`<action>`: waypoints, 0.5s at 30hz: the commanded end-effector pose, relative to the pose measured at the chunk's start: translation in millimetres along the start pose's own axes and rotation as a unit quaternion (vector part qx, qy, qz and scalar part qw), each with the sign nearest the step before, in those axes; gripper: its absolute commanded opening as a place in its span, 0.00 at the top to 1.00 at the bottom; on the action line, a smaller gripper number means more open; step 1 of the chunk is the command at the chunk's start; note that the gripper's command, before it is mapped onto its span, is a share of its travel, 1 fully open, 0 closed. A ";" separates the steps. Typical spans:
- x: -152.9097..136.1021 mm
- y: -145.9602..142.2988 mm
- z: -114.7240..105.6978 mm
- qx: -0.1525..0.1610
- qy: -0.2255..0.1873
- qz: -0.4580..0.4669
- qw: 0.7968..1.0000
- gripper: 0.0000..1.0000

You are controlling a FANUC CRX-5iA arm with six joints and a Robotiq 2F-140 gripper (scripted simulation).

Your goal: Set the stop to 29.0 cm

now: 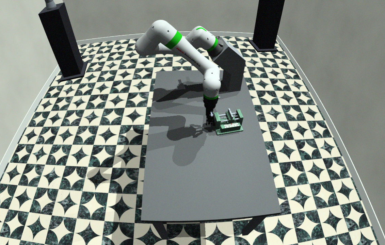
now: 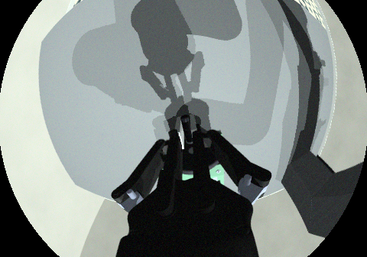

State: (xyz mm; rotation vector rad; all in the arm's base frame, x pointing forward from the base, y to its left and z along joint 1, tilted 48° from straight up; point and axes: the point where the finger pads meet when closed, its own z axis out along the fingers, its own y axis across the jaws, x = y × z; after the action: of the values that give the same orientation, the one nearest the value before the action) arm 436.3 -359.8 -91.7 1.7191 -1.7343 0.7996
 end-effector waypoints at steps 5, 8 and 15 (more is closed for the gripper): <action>-0.1 3.2 0.2 0.000 0.000 0.000 1.000 0.96; -0.1 4.1 0.3 0.000 0.000 0.000 1.000 0.96; -0.1 5.2 0.3 0.000 0.000 0.000 1.000 0.96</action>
State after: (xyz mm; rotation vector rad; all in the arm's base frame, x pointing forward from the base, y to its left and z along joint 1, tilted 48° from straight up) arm 431.6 -360.1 -92.1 1.7190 -1.7343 0.7996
